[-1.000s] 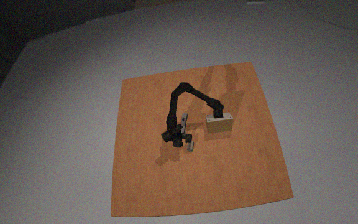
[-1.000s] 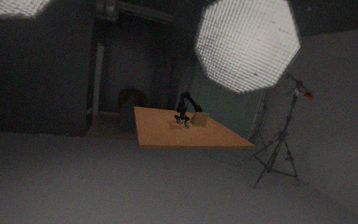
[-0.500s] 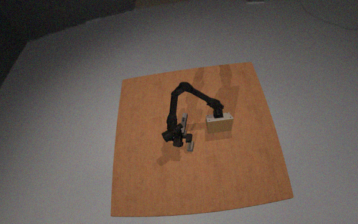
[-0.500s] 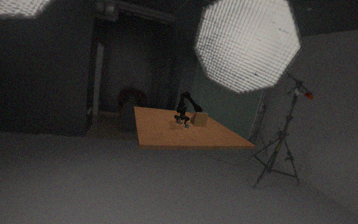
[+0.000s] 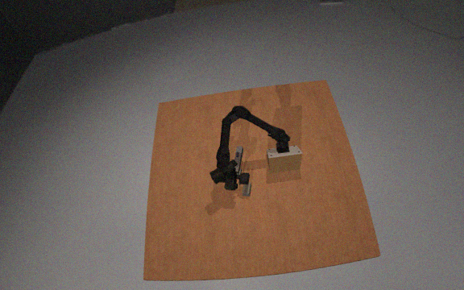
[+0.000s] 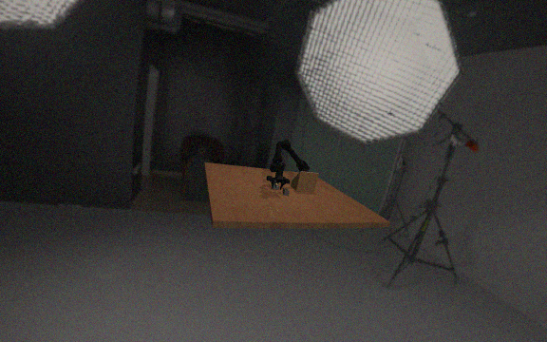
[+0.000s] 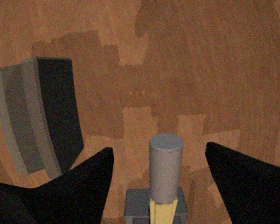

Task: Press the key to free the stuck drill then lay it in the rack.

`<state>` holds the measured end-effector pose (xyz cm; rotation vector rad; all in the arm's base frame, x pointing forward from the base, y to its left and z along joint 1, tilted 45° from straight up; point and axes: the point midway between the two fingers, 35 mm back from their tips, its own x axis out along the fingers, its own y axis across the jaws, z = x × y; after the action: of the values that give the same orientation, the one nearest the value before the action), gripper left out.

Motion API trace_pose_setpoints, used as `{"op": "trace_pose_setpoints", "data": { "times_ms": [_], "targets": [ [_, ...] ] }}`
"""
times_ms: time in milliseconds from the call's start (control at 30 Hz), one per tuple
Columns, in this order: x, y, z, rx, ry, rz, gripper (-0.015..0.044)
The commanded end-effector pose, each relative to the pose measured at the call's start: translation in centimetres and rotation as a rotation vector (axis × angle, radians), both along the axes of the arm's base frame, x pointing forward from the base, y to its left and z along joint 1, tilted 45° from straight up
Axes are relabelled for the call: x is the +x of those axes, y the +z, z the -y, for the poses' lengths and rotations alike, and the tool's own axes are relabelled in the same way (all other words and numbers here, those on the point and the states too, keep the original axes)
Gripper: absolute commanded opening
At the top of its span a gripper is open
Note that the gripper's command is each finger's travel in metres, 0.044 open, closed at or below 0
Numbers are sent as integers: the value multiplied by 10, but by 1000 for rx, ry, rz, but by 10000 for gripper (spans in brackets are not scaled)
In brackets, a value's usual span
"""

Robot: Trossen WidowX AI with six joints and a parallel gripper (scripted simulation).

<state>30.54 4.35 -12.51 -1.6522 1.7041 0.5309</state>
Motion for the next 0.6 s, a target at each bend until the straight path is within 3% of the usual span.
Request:
{"op": "trace_pose_setpoints", "data": {
  "times_ms": [0,233,567],
  "targets": [
    [0,0,0,0,0,0,204],
    [0,0,0,0,0,0,20],
    [-2,1,-1,-5,3,-4,0]
  ]
}}
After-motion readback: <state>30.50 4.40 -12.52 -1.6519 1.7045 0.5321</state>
